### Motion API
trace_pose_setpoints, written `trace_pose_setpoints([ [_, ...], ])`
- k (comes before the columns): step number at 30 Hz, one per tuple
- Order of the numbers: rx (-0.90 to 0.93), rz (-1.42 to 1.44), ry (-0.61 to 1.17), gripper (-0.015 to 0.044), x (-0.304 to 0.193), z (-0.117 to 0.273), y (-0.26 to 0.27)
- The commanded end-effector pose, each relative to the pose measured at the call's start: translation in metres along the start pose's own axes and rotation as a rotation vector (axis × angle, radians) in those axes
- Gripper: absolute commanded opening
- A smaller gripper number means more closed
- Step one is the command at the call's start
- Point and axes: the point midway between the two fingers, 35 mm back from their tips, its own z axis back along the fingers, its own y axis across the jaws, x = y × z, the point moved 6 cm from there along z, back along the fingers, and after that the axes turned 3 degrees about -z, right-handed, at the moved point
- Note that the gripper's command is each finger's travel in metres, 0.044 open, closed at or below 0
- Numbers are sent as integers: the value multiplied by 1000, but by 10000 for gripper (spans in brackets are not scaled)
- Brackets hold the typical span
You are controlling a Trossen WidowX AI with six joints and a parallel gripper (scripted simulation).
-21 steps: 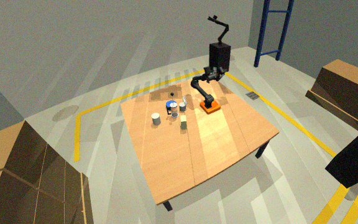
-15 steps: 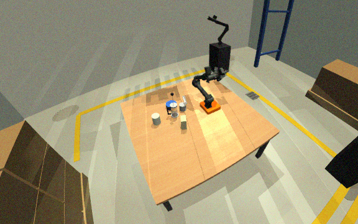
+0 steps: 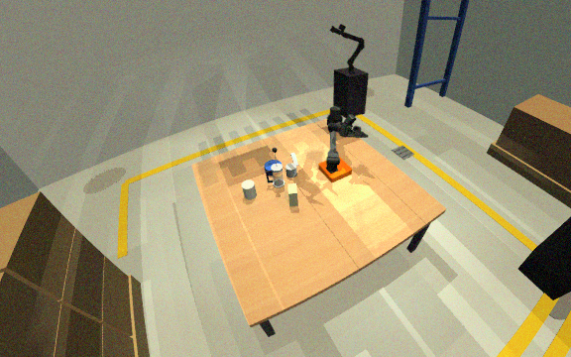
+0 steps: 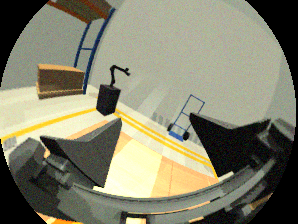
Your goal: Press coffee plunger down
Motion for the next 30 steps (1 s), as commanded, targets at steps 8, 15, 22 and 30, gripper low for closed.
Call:
trace_pose_setpoints([
  [8,-618,-262,357,440,-44,34,-92],
  [15,-1062,-432,534,440,-68,96,-136],
  [22,-1526,-594,658,440,-79,179,-152],
  [30,-2076,-767,734,440,-72,277,-126],
])
